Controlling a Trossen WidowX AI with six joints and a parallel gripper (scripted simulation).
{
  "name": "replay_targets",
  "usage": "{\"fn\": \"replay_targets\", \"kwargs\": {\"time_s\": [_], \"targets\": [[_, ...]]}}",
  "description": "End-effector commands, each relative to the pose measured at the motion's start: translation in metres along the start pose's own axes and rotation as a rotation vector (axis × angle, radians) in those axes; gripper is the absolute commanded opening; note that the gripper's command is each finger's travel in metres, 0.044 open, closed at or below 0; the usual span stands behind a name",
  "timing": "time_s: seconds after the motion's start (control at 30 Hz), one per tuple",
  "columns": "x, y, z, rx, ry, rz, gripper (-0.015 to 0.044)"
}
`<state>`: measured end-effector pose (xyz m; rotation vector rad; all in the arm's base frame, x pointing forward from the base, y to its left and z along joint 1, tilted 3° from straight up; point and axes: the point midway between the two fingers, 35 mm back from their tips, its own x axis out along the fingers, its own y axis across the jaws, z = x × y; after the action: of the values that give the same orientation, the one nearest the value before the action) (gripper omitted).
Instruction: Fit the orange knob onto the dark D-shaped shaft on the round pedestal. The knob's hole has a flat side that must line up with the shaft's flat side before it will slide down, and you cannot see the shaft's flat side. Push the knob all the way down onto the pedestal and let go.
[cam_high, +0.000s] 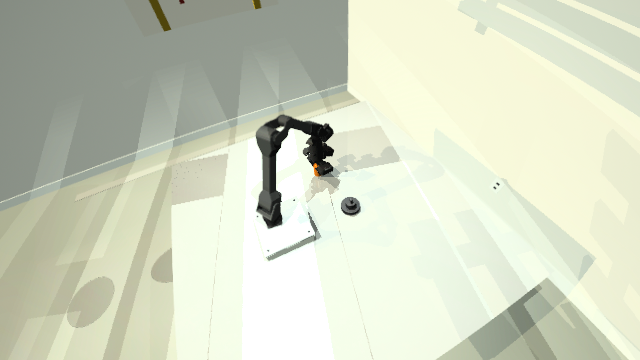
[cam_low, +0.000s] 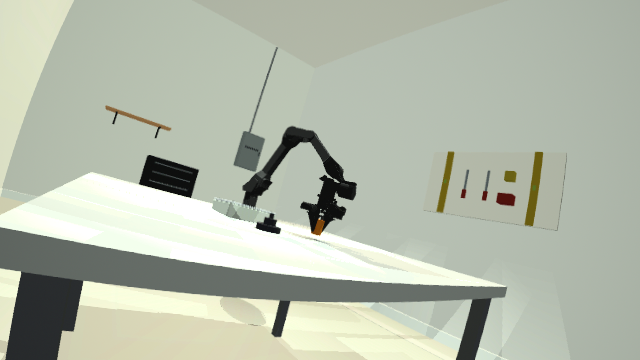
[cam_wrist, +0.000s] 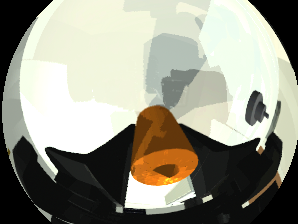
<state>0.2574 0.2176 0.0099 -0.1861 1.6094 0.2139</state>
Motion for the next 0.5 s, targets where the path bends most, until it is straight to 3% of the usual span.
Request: {"fn": "replay_targets", "kwargs": {"time_s": [0.0, 0.33, 0.47], "targets": [[-0.034, 0.0, 0.005, -0.003, -0.027, 0.015, 0.0], [-0.116, -0.011, -0.01, -0.003, -0.026, 0.013, 0.0], [-0.121, -0.012, -0.012, -0.003, -0.026, 0.013, 0.0]]}}
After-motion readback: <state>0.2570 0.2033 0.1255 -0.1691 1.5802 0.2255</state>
